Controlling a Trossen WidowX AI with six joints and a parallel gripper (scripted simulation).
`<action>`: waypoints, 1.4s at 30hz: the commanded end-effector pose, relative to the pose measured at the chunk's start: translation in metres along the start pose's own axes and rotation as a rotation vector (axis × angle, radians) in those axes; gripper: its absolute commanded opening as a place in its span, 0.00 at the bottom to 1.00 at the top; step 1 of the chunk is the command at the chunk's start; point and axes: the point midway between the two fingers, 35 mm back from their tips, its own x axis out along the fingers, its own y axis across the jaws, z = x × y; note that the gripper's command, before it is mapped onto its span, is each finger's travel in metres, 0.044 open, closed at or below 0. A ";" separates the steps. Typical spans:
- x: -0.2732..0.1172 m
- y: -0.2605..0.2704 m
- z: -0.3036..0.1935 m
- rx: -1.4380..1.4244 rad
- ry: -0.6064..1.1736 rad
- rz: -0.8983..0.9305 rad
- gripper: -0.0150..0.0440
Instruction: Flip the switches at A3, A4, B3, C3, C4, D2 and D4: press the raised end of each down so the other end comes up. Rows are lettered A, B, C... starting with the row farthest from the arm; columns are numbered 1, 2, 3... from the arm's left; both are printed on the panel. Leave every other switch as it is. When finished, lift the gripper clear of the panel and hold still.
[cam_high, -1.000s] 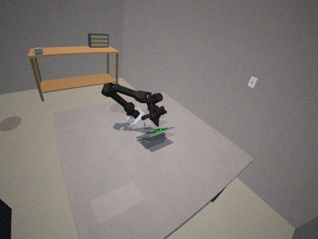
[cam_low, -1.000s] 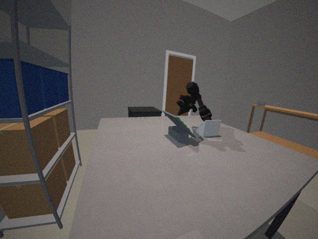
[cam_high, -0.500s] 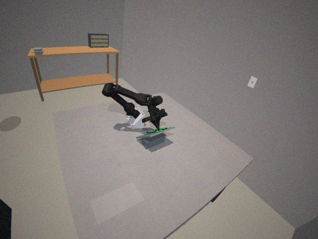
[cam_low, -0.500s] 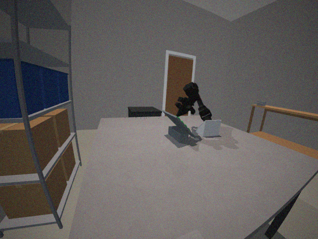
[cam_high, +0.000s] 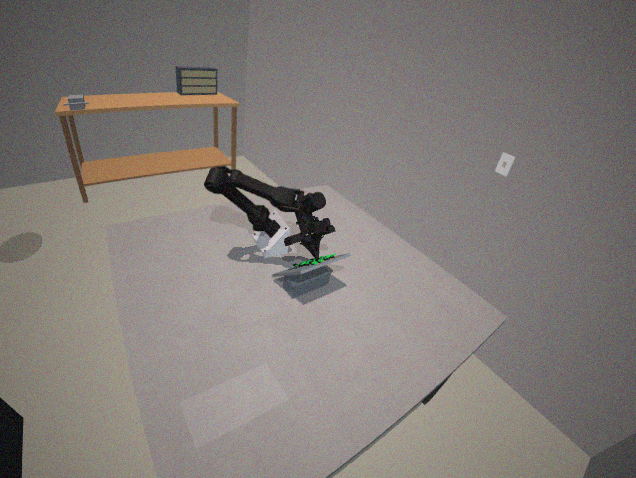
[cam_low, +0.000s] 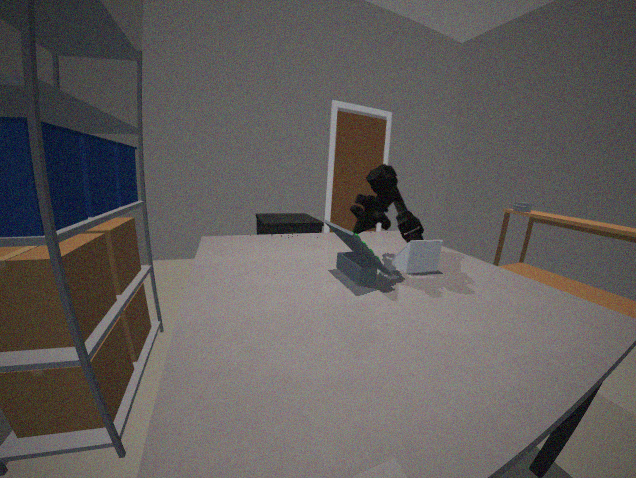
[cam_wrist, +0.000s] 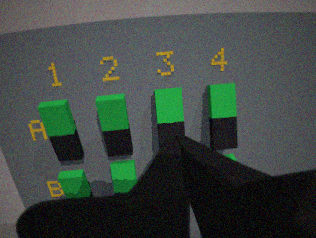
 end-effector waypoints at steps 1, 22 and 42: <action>0.000 0.001 0.000 -0.003 0.000 0.003 0.25; 0.002 0.001 0.000 -0.003 0.000 0.003 0.25; 0.005 0.001 0.000 -0.003 0.000 0.003 0.25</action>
